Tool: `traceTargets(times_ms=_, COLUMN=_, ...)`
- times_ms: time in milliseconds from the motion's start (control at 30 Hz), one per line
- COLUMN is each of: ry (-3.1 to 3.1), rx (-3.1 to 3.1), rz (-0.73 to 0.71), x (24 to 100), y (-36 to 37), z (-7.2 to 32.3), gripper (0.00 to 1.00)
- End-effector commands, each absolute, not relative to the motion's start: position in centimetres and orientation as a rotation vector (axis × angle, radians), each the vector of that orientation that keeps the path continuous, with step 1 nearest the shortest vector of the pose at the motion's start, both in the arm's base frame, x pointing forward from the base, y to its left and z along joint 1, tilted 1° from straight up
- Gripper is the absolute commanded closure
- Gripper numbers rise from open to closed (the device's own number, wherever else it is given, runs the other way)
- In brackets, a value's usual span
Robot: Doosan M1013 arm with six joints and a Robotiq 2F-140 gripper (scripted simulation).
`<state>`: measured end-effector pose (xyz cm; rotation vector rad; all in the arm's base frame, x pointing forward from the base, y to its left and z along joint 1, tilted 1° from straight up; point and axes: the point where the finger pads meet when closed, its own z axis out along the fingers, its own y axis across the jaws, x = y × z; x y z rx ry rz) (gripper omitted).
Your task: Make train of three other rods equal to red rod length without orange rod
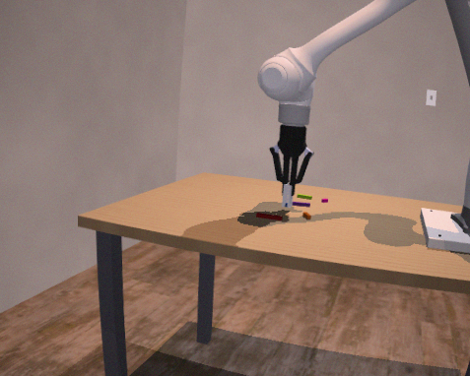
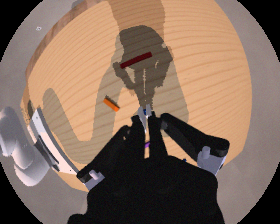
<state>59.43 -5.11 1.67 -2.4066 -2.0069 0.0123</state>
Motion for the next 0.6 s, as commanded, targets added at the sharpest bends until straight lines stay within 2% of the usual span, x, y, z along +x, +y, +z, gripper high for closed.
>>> traceTargets(times_ms=0, ry=-2.007, rx=-2.407, rz=0.012, x=59.43, y=-5.10, z=1.68, gripper=0.97)
traceTargets(times_ms=567, ry=-2.007, rx=-2.407, rz=0.012, x=59.42, y=-5.10, z=1.17, gripper=0.97)
